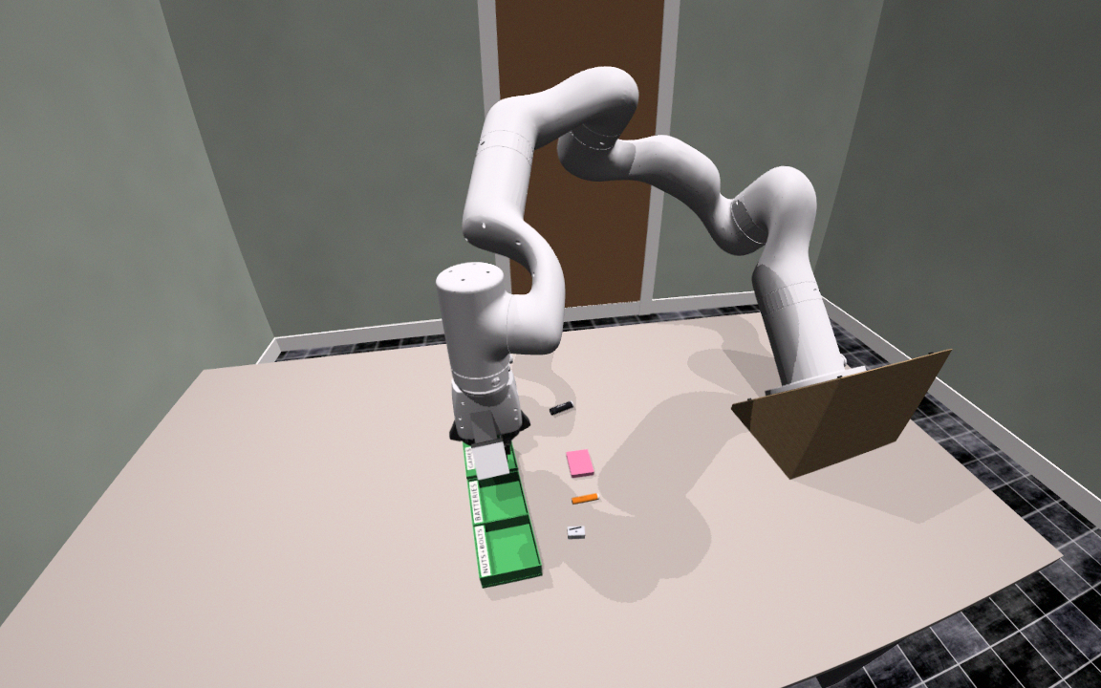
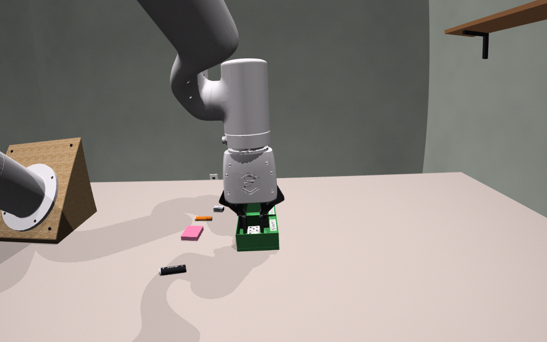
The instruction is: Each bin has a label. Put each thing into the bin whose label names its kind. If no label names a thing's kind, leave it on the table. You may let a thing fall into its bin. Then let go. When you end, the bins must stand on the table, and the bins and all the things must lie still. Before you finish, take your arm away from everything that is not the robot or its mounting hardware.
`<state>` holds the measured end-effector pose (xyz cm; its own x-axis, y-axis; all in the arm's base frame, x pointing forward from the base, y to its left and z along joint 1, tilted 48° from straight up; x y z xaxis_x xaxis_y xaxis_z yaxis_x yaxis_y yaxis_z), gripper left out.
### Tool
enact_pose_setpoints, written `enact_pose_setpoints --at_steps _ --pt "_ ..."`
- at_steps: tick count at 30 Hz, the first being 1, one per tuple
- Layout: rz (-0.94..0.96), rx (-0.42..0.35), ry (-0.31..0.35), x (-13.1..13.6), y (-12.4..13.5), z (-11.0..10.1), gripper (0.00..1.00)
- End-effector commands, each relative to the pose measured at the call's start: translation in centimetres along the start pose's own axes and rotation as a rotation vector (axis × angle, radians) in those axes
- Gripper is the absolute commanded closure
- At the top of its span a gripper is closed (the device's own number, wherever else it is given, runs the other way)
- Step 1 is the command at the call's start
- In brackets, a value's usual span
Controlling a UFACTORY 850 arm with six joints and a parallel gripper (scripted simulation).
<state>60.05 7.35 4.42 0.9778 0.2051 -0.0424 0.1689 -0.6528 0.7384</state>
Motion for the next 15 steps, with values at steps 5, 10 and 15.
enact_pose_setpoints --at_steps 5,10,15 --pt "0.001 0.000 0.002 0.06 0.00 -0.08 0.69" --pt "0.001 0.000 0.002 0.06 0.01 -0.08 0.69" --pt "0.001 0.000 0.001 0.05 0.00 -0.47 0.69"
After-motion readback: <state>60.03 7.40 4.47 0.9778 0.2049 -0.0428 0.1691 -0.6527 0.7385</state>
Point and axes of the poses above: the point where the finger pads meet when closed, its own z axis out along the fingers, its own x axis across the jaws, y = z × x, the point moved 6 cm from there along -z, back along the fingers, and after that the axes turned 3 degrees about -z, right-handed, at the moved point
